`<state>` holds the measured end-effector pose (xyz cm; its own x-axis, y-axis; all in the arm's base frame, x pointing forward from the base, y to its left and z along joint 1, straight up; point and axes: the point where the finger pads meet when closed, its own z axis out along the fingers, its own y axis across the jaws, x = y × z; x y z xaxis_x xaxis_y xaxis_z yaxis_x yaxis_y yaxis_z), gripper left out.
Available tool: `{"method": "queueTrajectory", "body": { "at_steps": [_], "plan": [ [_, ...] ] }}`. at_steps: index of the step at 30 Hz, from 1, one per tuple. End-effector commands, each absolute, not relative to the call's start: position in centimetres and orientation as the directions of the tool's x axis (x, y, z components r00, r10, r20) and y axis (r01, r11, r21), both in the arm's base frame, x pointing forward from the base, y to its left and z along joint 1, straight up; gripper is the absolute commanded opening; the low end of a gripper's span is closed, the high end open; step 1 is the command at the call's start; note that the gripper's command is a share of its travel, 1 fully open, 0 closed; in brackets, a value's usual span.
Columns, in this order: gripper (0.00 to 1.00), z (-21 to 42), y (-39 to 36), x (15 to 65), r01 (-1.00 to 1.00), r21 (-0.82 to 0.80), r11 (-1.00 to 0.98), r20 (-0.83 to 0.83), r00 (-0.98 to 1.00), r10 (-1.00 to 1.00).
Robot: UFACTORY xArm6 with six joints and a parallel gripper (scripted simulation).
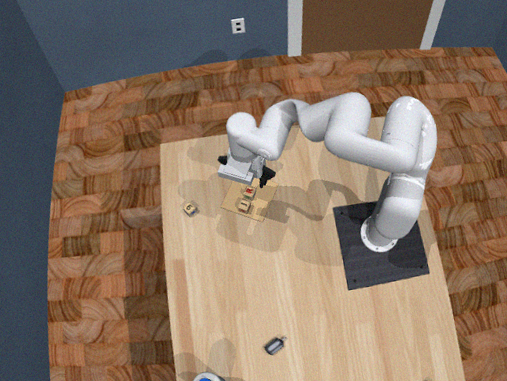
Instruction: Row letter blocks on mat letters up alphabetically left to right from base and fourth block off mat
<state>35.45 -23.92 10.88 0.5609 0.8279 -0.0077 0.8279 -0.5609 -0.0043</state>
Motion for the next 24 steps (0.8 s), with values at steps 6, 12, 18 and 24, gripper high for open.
{"method": "queueTrajectory", "body": {
  "at_steps": [6,12,18,24],
  "plan": [
    [1.0,11.1,-24.8,35.8,0.786,0.002,-0.618,-0.008,0.618,0.786],
    [1.0,11.2,-26.7,36.4,0.66,0.004,-0.751,-0.007,0.751,0.66],
    [1.0,11.2,-28.2,36.7,0.55,0.005,-0.835,-0.007,0.835,0.55],
    [1.0,11.2,-29.9,37.0,0.416,0.006,-0.909,-0.006,0.909,0.416]
  ]
}}
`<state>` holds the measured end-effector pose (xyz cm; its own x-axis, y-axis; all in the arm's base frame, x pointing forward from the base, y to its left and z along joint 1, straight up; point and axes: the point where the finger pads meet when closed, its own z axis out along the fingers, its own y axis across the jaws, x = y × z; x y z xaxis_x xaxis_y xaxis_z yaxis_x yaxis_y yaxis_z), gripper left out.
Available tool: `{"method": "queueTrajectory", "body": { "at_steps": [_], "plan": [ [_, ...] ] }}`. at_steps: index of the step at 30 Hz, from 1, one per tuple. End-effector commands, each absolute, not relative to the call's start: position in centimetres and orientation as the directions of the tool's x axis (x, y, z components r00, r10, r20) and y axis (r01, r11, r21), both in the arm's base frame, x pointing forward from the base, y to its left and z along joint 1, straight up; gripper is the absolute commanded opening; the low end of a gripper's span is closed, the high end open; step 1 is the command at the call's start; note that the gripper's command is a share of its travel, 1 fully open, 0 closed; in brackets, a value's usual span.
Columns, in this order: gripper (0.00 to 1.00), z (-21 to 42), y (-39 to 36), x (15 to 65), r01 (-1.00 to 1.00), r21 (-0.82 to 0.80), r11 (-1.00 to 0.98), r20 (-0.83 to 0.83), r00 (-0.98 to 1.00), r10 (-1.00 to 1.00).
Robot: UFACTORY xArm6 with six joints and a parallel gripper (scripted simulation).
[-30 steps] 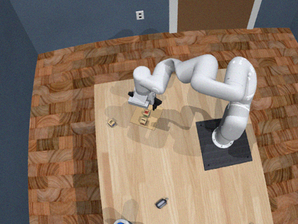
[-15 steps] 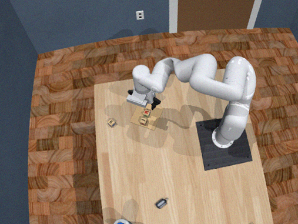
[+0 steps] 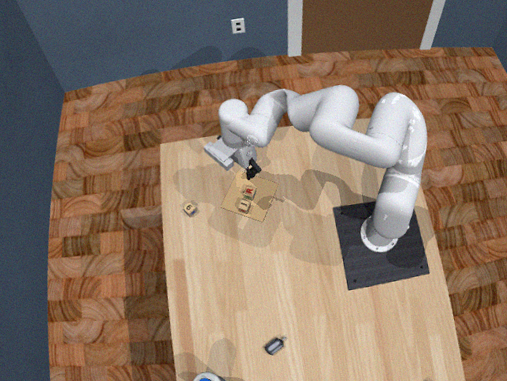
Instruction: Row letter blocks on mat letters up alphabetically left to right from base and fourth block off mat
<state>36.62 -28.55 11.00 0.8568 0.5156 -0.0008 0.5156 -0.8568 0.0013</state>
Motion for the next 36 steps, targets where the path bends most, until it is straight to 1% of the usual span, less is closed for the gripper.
{"method": "queueTrajectory", "body": {
  "at_steps": [1,6,8,9,17,23,25,26,31,36],
  "plan": [
    [1.0,11.2,-30.2,37.1,0.392,0.006,-0.92,-0.006,0.92,0.392],
    [1.0,11.1,-31.6,37.3,0.271,0.007,-0.963,-0.005,0.963,0.271],
    [1.0,11.1,-31.6,37.3,0.271,0.007,-0.963,-0.005,0.963,0.271],
    [1.0,11.1,-32.4,37.4,0.2,0.007,-0.98,-0.004,0.98,0.2],
    [1.0,10.9,-34.5,37.5,0.009,0.008,-1.0,-0.003,1.0,0.009],
    [1.0,10.8,-36.3,37.5,-0.146,0.009,-0.989,-0.001,0.989,-0.146],
    [1.0,10.8,-36.3,37.5,-0.146,0.009,-0.989,-0.001,0.989,-0.146],
    [1.0,10.7,-37.0,37.5,-0.211,0.009,-0.977,-0.001,0.978,-0.211],
    [1.0,10.5,-38.4,37.5,-0.328,0.009,-0.945,0.0,0.945,-0.328],
    [1.0,10.4,-39.0,37.4,-0.378,0.009,-0.926,0.001,0.926,-0.378]
  ]
}}
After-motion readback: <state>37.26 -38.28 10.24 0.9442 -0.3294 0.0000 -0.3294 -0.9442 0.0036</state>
